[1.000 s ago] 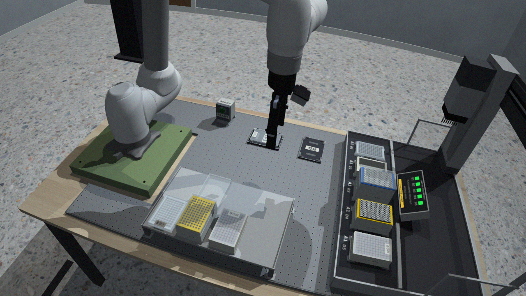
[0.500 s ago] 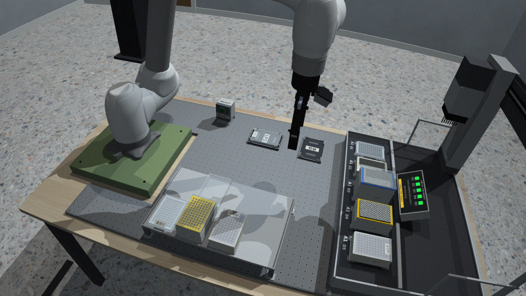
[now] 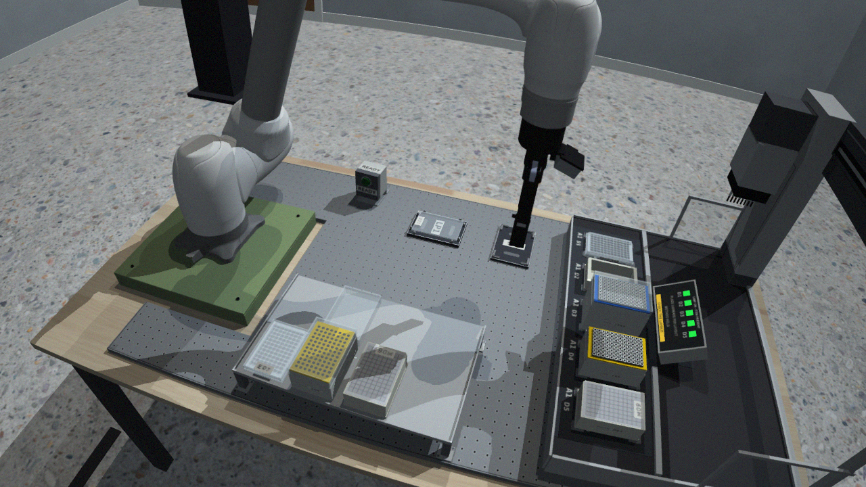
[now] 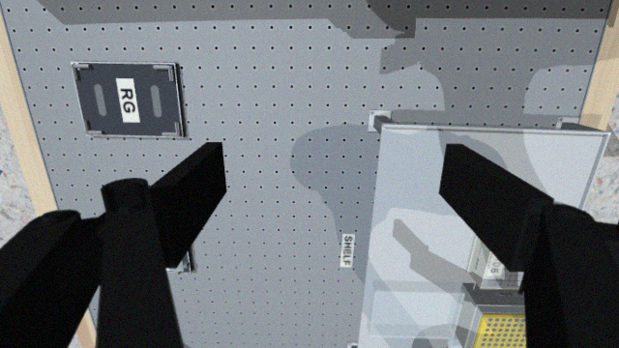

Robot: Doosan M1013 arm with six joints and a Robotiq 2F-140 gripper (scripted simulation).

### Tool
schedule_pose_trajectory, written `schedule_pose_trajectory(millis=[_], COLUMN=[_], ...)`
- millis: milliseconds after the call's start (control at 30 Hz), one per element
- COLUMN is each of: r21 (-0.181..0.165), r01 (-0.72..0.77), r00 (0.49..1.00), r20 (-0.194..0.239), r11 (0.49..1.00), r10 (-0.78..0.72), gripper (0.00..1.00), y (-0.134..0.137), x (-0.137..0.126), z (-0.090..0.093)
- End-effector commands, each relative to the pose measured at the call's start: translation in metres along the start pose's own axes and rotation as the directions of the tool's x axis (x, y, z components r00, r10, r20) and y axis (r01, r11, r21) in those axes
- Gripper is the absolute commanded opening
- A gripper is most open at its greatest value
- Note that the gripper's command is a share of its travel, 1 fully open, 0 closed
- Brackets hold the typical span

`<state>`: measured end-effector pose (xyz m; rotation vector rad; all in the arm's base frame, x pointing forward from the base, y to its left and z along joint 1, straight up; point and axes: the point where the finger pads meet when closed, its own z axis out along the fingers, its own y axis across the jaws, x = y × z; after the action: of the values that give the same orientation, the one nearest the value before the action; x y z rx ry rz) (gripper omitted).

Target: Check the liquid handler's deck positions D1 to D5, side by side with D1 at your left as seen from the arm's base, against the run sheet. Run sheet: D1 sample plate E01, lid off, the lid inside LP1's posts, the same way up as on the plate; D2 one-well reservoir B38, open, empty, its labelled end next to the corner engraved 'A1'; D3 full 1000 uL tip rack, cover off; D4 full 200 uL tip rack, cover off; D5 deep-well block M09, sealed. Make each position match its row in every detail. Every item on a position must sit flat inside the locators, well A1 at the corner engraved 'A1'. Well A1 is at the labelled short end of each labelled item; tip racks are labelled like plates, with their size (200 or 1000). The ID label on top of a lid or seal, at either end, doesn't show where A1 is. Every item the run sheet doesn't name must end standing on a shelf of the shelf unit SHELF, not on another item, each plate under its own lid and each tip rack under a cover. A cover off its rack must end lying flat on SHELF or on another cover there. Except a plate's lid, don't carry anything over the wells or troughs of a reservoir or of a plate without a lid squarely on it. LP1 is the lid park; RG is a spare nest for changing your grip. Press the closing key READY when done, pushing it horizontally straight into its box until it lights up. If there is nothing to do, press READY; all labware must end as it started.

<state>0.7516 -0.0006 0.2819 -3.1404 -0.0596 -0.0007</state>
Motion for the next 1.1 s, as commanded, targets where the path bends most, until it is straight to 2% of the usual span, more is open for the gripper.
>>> schedule_pose_trajectory(millis=[0, 400, 667, 967, 1067], r21=[0.0, 0.0, 0.0, 0.0, 0.0], r01=[0.0, 0.0, 0.0, 0.012, 0.012], r00=[1.0, 1.0, 1.0, 1.0, 1.0], r20=[-0.001, -0.001, -0.001, -0.001, -0.001], r11=[1.0, 1.0, 1.0, 1.0, 1.0], r10=[0.0, 0.0, 0.0, -0.012, -0.012], gripper=[0.79, 0.79, 0.79, 0.79, 0.79], y=[-0.004, -0.023, -0.028, 0.009, 0.014], x=[0.014, 0.071, 0.084, 0.109, 0.112], z=[-0.001, 0.0, 0.001, 0.001, 0.001])
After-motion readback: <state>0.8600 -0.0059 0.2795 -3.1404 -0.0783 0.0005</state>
